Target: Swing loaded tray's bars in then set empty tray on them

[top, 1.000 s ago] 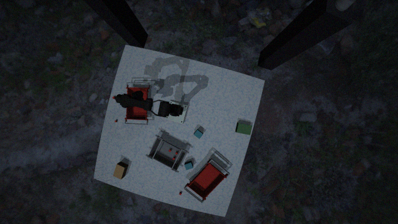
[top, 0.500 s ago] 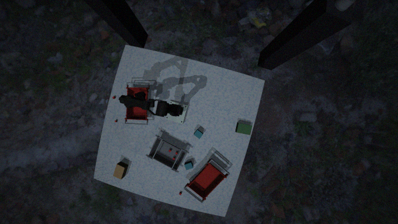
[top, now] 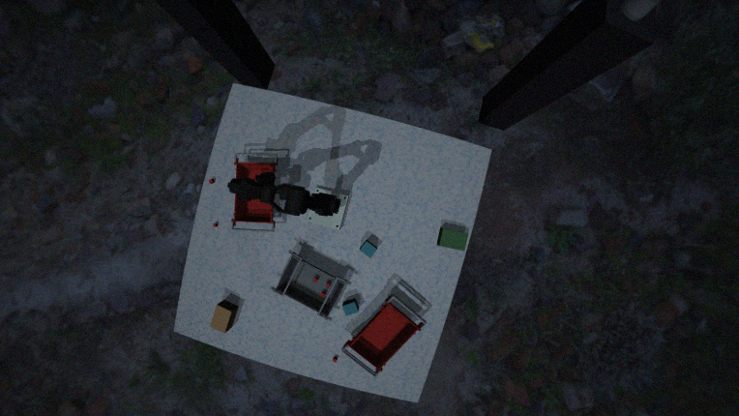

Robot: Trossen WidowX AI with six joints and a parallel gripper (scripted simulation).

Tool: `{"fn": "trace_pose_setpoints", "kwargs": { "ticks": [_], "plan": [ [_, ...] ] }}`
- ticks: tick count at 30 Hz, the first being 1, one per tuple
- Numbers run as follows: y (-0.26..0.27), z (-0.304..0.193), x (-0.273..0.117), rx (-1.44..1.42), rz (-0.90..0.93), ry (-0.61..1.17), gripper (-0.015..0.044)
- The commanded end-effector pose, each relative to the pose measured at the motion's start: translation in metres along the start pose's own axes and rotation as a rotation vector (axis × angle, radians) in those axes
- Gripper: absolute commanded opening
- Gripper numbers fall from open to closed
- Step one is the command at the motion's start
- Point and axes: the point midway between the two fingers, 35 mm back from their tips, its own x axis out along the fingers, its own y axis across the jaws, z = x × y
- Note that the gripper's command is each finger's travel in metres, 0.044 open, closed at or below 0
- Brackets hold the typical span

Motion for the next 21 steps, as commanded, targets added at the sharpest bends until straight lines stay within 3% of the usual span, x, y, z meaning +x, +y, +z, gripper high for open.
{"fn": "trace_pose_setpoints", "kwargs": {
  "ticks": [1, 9, 21],
  "plan": [
    [0.0000, -0.0005, 0.0011, 0.003, 0.000, 0.003, 0.0367],
    [0.0000, -0.0005, 0.0011, 0.003, 0.000, 0.003, 0.0249],
    [0.0000, -0.0005, 0.0011, 0.003, 0.000, 0.003, 0.0169]
  ]
}}
